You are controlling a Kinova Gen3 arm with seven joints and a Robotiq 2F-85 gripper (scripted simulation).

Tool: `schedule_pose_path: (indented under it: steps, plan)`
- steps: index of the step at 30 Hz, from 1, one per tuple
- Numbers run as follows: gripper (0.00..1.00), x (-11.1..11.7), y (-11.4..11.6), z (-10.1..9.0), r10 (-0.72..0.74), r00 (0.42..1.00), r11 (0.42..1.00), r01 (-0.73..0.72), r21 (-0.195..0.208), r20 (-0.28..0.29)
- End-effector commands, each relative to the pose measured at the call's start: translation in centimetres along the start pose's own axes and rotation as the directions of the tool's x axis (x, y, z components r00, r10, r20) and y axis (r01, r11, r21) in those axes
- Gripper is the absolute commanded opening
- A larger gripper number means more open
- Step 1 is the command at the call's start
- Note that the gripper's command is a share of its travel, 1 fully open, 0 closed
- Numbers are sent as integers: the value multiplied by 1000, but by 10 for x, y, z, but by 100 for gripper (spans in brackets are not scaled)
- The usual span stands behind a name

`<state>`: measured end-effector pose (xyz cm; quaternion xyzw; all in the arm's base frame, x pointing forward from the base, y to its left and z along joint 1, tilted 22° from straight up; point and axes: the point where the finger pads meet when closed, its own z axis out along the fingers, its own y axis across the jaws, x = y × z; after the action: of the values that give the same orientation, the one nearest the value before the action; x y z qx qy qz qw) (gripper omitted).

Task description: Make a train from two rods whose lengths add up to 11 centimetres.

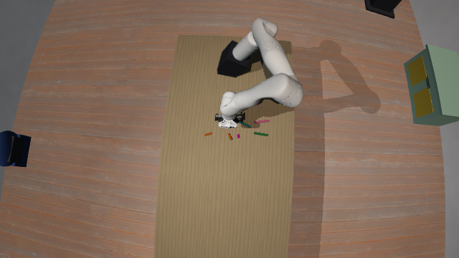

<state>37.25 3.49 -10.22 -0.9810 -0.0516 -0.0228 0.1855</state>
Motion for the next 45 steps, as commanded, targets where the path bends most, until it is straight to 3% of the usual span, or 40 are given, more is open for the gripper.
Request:
schedule_pose_path:
  steps: [1, 23, 32, 39, 45]
  plan:
    - [100, 1, -1, -1, 17, 1000, 1000, -17, 2, -5]
    - [100, 1, -2, -1, 7, 1000, 1000, -7, 2, -4]
    - [100, -3, -7, 0, -157, 988, 988, 157, 6, 8]
    - [100, -5, -12, 1, -344, 939, 939, 344, 11, 15]
    - [100, -8, -19, 1, -601, 799, 799, 601, 20, 18]
